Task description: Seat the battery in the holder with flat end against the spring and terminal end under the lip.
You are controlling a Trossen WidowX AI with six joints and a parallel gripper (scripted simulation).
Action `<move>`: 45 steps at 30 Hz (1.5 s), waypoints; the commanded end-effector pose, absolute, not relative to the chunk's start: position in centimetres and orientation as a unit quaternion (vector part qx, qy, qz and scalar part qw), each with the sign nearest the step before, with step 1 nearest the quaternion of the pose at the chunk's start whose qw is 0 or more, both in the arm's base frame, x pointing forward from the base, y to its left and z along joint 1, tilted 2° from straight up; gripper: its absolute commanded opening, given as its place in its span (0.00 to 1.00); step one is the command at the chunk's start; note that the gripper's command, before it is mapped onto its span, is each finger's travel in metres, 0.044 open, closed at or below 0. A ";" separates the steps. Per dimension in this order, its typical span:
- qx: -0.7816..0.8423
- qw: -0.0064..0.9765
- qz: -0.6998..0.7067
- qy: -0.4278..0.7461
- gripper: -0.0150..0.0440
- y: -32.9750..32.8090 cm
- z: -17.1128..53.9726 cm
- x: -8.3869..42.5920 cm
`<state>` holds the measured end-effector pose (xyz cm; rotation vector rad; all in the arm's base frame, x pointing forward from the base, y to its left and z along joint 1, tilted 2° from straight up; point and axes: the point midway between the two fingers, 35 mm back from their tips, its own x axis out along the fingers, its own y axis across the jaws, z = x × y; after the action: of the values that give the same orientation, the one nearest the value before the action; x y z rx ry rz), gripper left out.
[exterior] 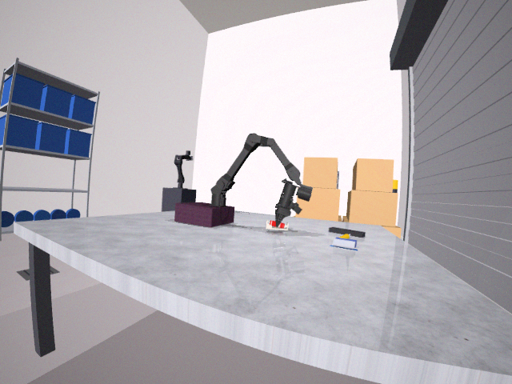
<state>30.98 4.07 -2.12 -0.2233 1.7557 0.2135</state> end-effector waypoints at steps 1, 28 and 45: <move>-0.095 0.646 0.097 0.751 0.40 4.2 -2.1 31.5; -0.095 0.680 0.102 0.720 0.40 4.2 -2.3 31.3; -0.096 0.678 0.101 0.722 0.40 3.9 -2.5 30.2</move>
<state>30.52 3.96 -2.52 -0.2163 1.6213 0.2247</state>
